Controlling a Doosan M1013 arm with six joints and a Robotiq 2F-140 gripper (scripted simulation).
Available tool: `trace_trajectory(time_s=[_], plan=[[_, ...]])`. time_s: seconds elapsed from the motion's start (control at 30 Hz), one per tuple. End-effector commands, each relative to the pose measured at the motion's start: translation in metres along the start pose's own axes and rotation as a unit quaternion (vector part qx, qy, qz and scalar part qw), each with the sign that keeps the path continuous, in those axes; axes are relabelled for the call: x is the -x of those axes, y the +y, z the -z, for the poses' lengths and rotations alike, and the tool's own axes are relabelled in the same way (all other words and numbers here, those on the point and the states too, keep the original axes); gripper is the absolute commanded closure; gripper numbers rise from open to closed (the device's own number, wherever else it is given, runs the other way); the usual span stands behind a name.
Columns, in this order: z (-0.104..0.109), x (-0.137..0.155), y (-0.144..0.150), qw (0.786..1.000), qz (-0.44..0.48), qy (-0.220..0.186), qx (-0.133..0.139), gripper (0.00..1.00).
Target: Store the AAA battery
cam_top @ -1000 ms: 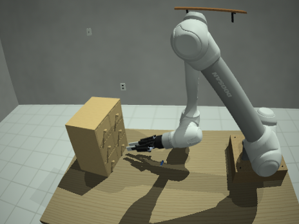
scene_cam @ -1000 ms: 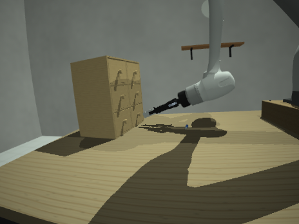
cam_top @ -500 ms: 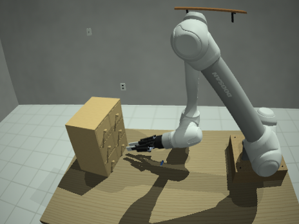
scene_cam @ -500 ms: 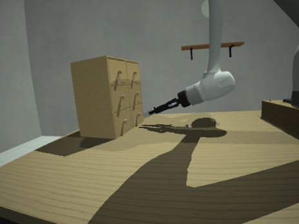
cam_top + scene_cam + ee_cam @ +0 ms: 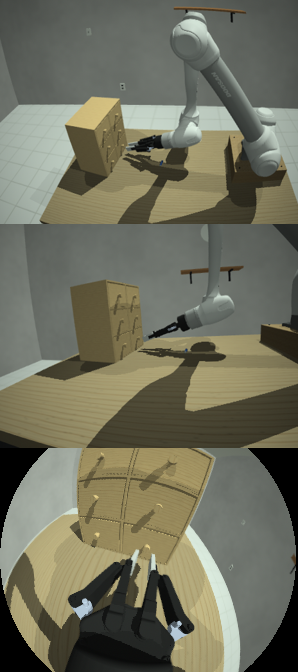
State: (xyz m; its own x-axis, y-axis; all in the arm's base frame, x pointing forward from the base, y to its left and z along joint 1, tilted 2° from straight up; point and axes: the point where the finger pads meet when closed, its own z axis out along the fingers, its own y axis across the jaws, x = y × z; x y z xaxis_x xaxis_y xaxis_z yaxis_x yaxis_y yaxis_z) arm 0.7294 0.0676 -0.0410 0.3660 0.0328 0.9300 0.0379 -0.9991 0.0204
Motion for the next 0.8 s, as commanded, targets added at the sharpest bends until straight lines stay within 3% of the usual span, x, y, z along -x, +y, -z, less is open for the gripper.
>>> trace_trajectory(time_s=[0.0, 0.77], plan=[[-0.0011, -0.0020, -0.0014, 1.000, 0.002, 0.002, -0.001, 0.80], [-0.0095, -0.0051, -0.0015, 1.000, 0.002, 0.002, -0.001, 0.80]])
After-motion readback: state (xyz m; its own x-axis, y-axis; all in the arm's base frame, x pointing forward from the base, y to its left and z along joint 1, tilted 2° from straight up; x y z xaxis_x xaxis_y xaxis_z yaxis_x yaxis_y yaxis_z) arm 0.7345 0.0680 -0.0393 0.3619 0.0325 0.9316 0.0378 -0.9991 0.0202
